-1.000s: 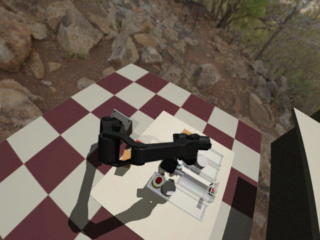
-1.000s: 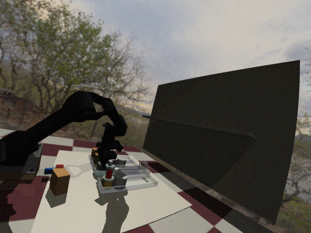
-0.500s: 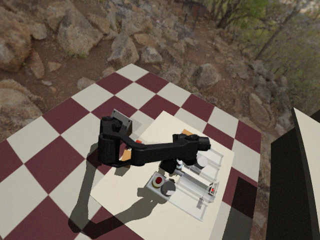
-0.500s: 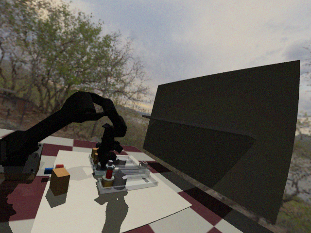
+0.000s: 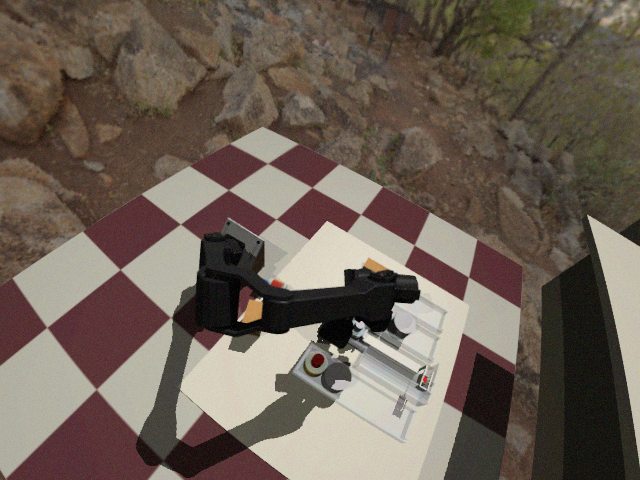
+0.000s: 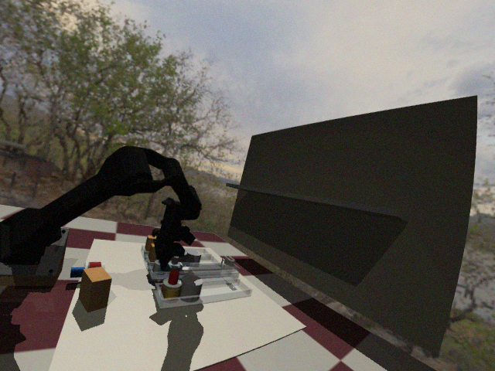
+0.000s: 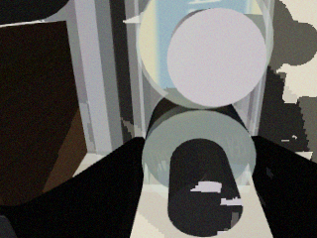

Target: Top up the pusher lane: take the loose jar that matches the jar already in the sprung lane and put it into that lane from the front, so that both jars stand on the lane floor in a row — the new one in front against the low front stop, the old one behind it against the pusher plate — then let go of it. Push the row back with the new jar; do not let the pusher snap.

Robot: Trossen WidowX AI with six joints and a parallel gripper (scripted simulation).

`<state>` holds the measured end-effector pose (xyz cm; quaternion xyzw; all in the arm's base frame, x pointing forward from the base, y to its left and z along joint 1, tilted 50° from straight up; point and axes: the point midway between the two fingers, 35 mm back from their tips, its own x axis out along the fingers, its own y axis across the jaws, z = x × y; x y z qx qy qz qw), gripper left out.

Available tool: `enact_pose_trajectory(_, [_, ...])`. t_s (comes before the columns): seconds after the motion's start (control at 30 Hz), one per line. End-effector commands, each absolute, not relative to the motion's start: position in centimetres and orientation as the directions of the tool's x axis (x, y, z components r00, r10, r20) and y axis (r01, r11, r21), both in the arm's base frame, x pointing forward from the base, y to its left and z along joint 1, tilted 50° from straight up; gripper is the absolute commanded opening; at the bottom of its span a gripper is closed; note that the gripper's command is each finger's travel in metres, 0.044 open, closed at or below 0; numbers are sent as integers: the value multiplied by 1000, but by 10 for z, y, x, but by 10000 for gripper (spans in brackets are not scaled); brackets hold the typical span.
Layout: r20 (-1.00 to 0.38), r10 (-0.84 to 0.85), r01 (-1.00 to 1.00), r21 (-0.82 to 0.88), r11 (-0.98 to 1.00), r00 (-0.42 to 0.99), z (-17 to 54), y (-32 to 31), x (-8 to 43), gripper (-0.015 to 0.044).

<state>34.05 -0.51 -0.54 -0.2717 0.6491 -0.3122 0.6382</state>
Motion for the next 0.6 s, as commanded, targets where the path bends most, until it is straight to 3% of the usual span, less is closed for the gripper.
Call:
enact_pose_trajectory(0.0, [-654, -756, 56, -756, 652, -24, -4, -8, 343, 0])
enact_pose_trajectory(0.57, [-654, -756, 56, -756, 652, -24, -5, -9, 341, 0])
